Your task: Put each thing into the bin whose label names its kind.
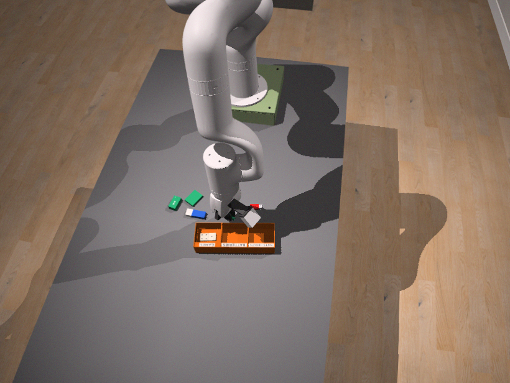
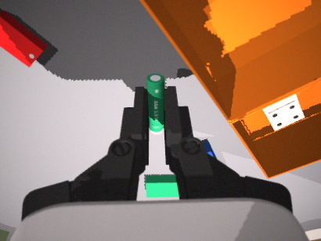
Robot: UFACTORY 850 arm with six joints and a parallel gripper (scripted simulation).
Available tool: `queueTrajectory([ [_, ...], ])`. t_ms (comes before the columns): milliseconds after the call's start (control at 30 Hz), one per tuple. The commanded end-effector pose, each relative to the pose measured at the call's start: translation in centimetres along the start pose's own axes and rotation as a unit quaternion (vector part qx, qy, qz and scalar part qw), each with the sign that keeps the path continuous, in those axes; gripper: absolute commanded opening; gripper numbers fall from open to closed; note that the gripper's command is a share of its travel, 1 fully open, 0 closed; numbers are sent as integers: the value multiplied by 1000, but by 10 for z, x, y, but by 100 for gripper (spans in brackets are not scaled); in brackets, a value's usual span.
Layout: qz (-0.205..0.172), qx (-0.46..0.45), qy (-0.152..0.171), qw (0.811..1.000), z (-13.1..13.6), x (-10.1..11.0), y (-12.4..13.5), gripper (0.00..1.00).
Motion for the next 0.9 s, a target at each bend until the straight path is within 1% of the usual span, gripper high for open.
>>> queueTrajectory([
  [0,1,0,0,1000,1,9,0,0],
  [300,1,0,0,1000,1,39,0,0],
  [833,1,0,0,1000,1,39,0,0],
  [867,1,0,0,1000,1,43,0,0],
])
Point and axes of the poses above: the point where the finger pads meet when closed, its own x axis back along the fingers, its own z axis across the jaws, y = z × x, the point moved 10 cm from there along x, back along the fingers, and after that the axes turned 3 degrees about -x, right-handed, at the moved point
